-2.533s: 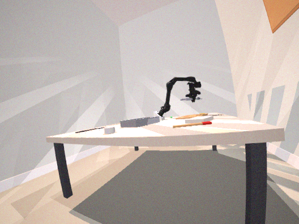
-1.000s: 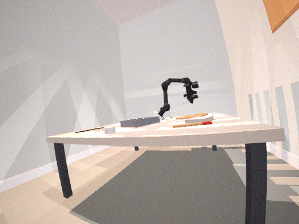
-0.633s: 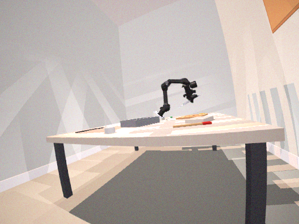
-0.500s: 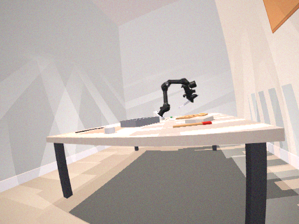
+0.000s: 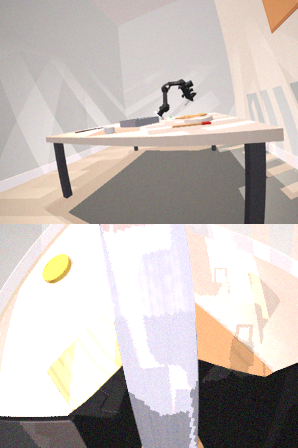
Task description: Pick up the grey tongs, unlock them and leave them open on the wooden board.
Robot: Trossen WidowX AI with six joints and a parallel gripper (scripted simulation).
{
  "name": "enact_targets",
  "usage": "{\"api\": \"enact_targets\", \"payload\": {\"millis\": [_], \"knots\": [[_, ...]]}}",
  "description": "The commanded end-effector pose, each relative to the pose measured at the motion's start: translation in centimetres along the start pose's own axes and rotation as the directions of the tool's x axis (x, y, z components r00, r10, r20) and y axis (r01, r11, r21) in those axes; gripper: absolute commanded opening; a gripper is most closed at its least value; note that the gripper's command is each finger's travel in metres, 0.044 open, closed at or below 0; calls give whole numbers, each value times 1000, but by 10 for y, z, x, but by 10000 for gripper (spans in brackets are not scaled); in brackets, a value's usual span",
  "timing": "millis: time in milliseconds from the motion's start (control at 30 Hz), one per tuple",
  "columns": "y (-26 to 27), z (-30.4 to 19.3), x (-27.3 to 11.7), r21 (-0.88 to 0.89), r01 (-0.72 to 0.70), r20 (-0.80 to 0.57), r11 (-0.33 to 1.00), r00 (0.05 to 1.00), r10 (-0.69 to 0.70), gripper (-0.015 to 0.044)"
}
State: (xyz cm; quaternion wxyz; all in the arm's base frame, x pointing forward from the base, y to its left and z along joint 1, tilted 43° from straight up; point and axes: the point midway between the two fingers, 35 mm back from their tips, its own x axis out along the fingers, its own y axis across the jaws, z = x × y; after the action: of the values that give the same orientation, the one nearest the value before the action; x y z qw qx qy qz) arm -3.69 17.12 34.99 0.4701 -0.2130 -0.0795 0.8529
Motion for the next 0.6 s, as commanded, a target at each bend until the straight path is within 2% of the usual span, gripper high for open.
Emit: {"api": "enact_targets", "payload": {"millis": [0, 367, 567], "knots": [[2, 4, -4, -52, 22, 64, 998, 998, -19, -150], [3, 8, -12, -149, 86, 186, 985, 981, -58, -150], [3, 9, -13, -155, 91, 193, 984, 979, -60, -150]]}}
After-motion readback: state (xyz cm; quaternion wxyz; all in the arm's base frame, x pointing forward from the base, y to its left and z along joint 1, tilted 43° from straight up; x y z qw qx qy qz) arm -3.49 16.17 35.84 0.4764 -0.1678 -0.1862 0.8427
